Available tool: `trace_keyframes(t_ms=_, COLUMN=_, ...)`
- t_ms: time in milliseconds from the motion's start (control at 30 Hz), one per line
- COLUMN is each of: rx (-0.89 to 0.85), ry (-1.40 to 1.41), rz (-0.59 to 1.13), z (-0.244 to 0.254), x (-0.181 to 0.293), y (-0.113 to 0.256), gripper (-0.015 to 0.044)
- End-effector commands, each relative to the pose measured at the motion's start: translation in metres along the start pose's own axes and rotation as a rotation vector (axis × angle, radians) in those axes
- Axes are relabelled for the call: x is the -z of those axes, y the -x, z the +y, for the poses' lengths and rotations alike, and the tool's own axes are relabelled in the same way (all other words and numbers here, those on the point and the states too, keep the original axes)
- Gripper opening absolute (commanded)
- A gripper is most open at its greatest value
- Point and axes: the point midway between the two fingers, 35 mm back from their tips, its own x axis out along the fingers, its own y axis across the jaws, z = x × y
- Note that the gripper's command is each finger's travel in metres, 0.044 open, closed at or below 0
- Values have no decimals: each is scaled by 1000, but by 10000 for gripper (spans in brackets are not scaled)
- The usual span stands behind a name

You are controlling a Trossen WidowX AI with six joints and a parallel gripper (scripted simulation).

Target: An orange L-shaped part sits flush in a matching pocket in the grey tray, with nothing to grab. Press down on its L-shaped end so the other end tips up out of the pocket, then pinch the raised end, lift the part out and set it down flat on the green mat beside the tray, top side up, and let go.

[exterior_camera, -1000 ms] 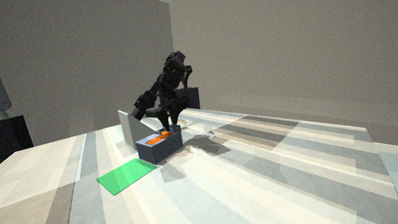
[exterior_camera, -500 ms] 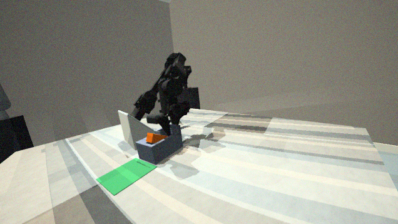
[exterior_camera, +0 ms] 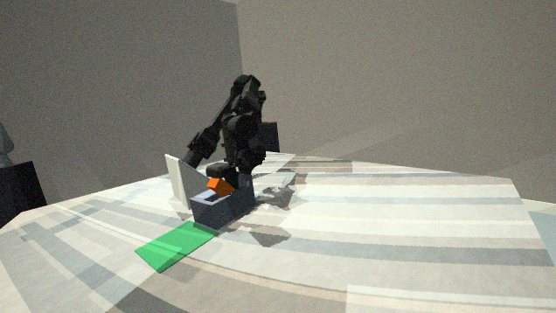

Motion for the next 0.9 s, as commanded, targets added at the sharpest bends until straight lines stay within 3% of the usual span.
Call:
trace_keyframes(t_ms=0, rx=1, ry=-6, rz=5, z=-1, x=2, y=-2, gripper=180)
trace_keyframes(t_ms=867, rx=1, ry=-6, rz=6, z=11, x=2, y=12, gripper=180)
